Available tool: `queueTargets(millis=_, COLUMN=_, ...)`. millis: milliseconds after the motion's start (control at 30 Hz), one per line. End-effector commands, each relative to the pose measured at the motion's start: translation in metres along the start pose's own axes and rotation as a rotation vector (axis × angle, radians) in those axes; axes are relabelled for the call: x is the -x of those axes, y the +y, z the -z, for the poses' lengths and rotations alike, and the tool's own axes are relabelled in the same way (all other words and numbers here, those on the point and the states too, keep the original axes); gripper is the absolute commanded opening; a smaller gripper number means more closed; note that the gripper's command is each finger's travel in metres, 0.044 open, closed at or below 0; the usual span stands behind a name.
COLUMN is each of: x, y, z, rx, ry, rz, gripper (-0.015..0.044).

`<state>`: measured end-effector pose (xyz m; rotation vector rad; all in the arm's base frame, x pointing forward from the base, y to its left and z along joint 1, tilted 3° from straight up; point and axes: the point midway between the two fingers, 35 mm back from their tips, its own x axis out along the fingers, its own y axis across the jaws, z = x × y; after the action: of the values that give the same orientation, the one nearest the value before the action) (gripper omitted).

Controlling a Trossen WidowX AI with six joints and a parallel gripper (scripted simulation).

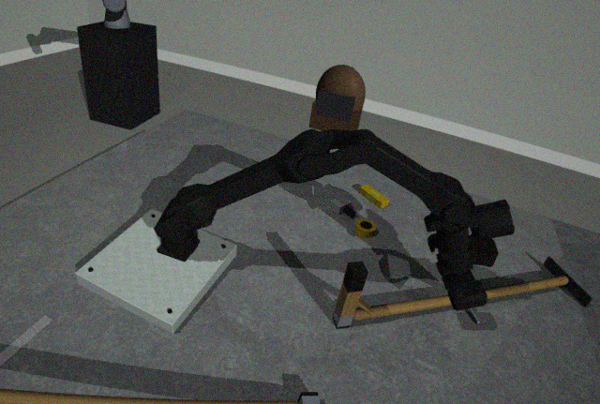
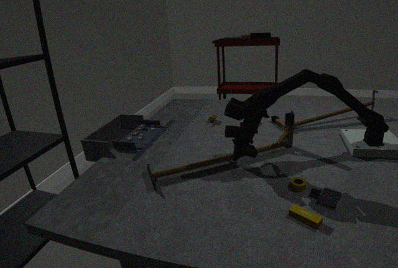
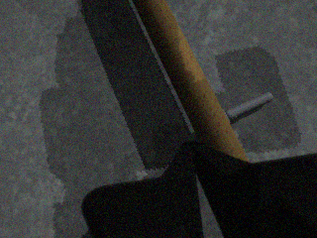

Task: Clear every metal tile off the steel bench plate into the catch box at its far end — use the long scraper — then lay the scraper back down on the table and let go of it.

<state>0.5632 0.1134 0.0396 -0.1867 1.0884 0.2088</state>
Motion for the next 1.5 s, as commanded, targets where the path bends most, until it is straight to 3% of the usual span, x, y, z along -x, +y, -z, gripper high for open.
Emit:
queueTargets(millis=0, x=-0.002, y=-0.006, z=-0.002, rx=0.002, ry=-0.002, rz=0.0, gripper=0.0)
queueTargets(millis=1467, x=-0.006, y=-0.049, z=-0.01, rx=0.003, ry=-0.004, rz=0.003, gripper=0.0)
